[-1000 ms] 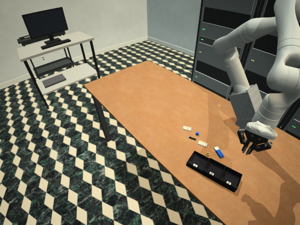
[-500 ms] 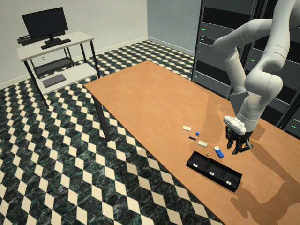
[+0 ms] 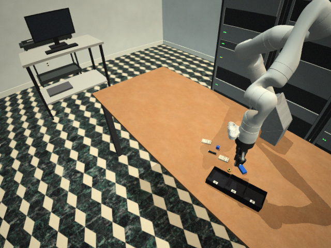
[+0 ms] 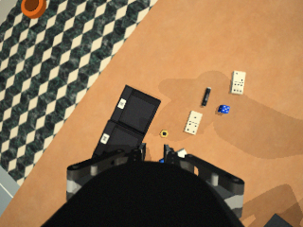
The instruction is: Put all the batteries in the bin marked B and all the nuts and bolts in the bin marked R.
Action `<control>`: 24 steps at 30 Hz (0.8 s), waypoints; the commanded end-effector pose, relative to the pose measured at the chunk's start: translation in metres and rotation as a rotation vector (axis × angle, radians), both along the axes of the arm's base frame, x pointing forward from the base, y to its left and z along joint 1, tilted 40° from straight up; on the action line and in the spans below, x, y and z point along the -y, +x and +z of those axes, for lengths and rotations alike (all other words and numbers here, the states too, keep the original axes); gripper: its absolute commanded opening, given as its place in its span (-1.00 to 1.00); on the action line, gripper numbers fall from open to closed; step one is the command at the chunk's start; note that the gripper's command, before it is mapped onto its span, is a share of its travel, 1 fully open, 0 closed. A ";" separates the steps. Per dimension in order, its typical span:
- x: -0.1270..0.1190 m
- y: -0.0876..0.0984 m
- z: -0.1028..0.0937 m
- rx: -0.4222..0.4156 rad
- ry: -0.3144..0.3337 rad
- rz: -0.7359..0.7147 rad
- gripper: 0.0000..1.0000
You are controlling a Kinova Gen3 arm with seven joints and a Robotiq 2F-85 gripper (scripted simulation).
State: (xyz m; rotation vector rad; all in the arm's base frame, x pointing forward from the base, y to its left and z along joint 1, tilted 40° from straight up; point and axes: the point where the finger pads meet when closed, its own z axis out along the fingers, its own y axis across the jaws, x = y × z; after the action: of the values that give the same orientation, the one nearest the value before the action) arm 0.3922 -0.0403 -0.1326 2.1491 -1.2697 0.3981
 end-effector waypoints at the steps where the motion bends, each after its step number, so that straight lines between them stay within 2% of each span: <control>1: 0.025 -0.009 0.001 0.058 -0.018 -0.103 -0.39; 3: 0.025 -0.009 0.001 0.122 -0.024 -0.180 -0.39; 5: 0.025 -0.009 0.001 0.122 -0.024 -0.180 -0.39; 10: 0.025 -0.009 0.001 0.281 -0.038 -0.372 -0.39; 24: 0.025 -0.010 0.001 0.289 -0.039 -0.380 -0.39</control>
State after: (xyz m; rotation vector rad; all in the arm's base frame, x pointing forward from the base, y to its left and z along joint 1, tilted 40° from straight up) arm 0.3817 -0.0661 -0.1319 1.8046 -1.7747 0.5758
